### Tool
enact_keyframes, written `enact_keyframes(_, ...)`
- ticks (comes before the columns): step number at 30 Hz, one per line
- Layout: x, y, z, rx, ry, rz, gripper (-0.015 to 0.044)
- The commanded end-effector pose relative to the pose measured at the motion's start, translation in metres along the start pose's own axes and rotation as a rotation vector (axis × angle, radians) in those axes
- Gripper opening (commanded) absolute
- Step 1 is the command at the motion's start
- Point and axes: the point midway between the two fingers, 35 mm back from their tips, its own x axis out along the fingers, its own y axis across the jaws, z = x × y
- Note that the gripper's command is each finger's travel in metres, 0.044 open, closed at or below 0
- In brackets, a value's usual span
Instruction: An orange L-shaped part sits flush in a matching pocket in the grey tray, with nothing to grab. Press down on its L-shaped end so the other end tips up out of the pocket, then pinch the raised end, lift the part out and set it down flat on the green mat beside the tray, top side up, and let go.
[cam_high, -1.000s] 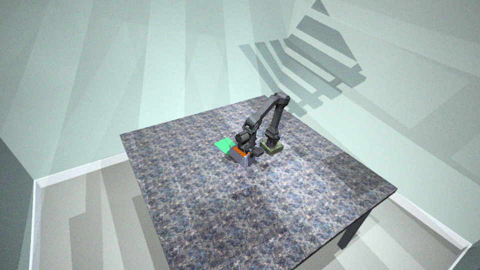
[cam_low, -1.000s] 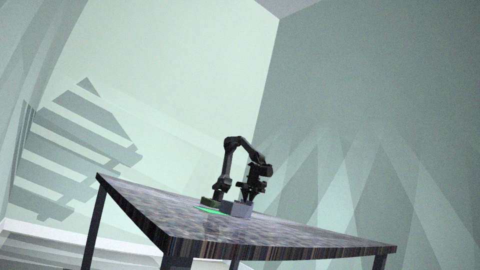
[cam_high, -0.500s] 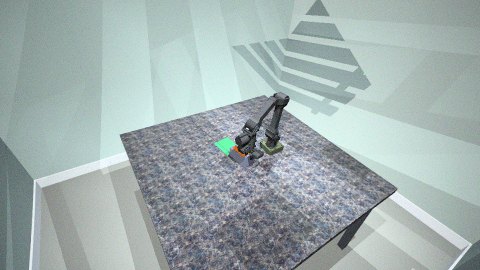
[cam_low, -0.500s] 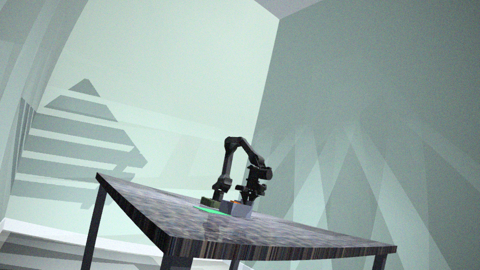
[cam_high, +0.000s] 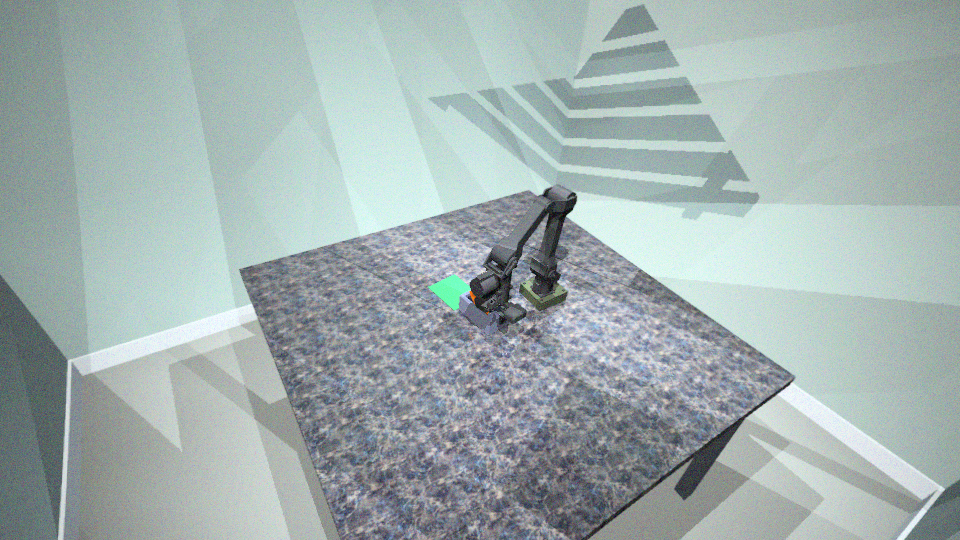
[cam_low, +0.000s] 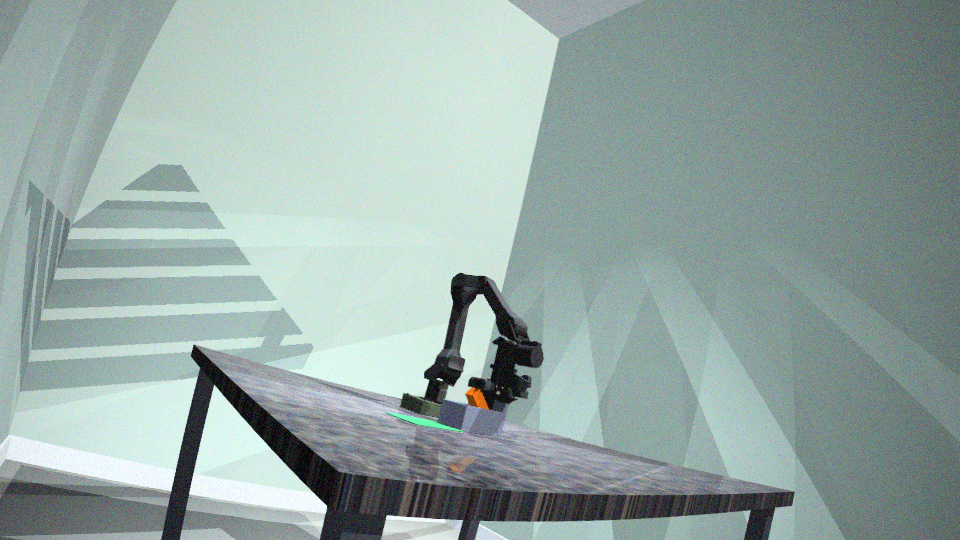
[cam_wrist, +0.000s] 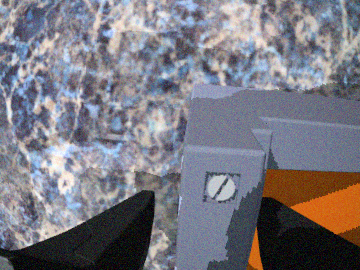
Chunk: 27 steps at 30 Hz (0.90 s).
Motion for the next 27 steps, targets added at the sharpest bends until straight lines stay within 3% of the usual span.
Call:
enact_keyframes(1, 0.003, -0.002, -0.003, 0.005, 0.01, -0.009, 0.018)
enact_keyframes(27, -0.011, 0.011, -0.003, 0.005, 0.01, -0.008, 0.018)
